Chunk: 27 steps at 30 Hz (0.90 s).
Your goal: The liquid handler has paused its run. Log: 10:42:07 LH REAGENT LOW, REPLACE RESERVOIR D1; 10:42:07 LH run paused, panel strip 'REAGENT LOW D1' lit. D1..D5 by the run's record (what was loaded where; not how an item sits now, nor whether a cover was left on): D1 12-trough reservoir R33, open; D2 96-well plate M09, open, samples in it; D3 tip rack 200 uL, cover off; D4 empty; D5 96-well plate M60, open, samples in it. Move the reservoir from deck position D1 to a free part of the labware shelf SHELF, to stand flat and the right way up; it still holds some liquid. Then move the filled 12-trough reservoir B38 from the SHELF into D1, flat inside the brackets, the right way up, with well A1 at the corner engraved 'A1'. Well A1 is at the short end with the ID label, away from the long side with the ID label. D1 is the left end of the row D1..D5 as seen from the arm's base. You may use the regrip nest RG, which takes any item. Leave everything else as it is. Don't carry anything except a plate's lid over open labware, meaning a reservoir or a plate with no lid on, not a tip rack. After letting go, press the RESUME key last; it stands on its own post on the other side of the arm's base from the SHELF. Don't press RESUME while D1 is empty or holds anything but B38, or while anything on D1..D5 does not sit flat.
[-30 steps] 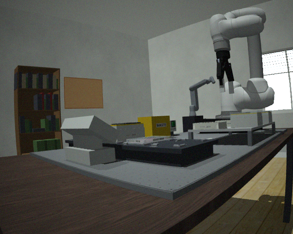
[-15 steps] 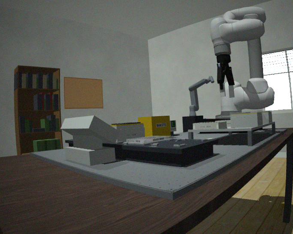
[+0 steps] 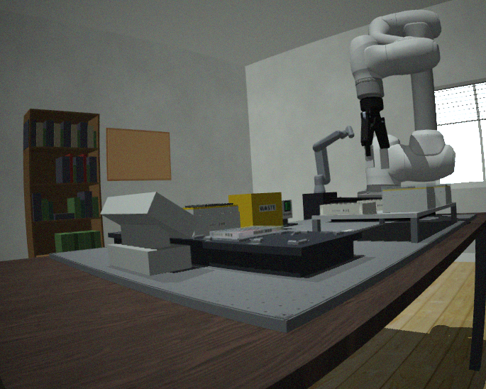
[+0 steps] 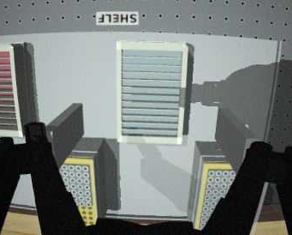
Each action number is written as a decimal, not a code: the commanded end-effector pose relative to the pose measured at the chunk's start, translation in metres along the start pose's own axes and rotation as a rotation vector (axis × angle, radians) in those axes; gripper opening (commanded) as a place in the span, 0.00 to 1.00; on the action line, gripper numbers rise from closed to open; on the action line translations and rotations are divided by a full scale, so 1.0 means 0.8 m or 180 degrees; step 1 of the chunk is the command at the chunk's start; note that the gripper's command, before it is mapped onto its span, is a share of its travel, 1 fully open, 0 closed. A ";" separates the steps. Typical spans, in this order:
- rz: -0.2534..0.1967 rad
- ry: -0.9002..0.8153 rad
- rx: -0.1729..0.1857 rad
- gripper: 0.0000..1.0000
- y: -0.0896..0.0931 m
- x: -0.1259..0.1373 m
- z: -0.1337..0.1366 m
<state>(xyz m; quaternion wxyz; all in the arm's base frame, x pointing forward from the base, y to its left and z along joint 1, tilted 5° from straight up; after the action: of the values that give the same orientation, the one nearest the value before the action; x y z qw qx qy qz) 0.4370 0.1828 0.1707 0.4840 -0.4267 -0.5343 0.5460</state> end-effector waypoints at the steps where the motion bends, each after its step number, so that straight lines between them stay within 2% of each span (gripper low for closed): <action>1: -0.0001 0.0000 0.0000 0.77 0.007 0.000 0.000; 27: -0.0001 0.0000 0.0000 0.77 0.053 0.000 0.000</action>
<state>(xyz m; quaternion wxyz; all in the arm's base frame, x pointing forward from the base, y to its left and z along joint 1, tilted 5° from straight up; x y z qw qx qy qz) 0.4342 0.1843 0.1316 0.4840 -0.4268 -0.5344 0.5460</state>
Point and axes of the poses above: the point where the finger pads meet when closed, its own y axis out along the fingers, its own z axis across the jaws, x = y × z, the point moved 7 cm from there along -y, back along the fingers, and after that the axes turned 7 degrees about -y, right-handed, at the moved point
